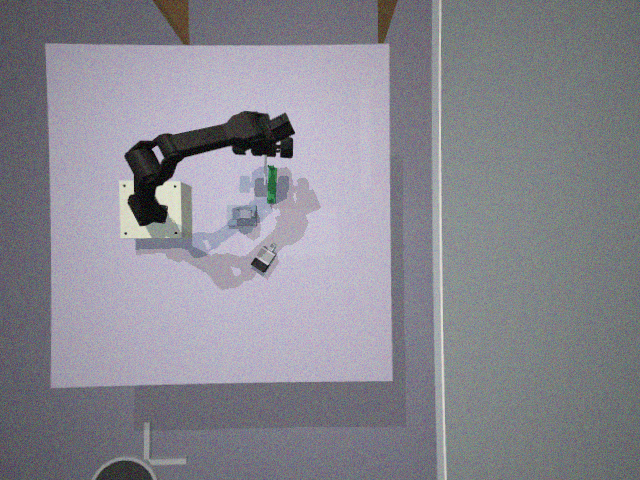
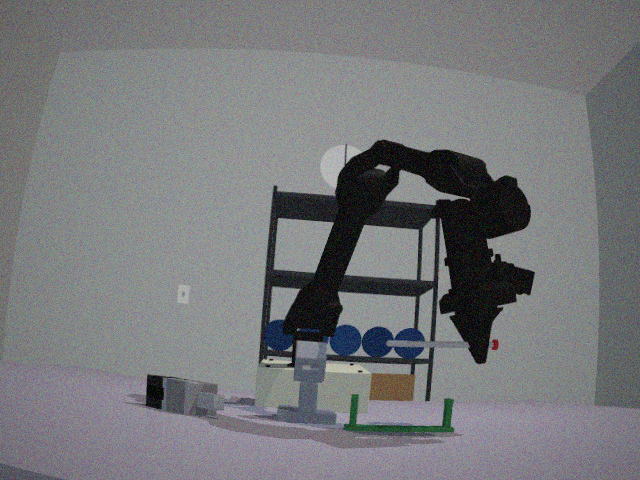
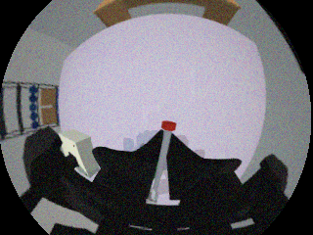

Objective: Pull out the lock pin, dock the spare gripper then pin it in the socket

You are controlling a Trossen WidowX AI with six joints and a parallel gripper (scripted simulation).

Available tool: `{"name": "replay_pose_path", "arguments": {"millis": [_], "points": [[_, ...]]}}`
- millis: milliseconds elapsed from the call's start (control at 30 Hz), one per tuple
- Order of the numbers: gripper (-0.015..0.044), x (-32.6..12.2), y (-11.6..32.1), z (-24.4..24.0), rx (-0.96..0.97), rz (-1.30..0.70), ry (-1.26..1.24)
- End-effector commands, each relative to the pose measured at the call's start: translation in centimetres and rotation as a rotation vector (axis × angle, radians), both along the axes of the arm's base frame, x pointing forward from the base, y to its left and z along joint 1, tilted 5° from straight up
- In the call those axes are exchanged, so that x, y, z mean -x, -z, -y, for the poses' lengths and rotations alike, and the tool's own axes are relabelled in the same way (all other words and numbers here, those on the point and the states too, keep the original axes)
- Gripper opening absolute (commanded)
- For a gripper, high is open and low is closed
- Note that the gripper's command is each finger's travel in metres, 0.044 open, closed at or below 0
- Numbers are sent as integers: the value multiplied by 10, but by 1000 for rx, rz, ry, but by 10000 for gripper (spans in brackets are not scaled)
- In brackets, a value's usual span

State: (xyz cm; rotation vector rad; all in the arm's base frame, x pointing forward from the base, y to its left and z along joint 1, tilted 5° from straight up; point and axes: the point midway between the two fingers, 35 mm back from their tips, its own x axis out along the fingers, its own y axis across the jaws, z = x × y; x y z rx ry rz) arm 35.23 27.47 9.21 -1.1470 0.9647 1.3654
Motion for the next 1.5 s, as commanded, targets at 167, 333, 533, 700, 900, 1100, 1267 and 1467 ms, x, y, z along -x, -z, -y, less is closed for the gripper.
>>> {"name": "replay_pose_path", "arguments": {"millis": [167, 333, 533, 700, 900, 1100, 1267, 1467], "points": [[0, -4, 12, -2, -1, 1, 6], [0, -5, 19, -2, -6, 8, 6], [0, -6, 28, -2, -8, 11, 6], [0, -7, 35, -2, -10, 14, 5], [0, -8, 44, -2, -13, 18, 5], [0, -9, 52, -2, -15, 23, 5], [0, -9, 59, -3, -18, 26, 5], [0, -10, 66, -3, -20, 30, 4]]}}
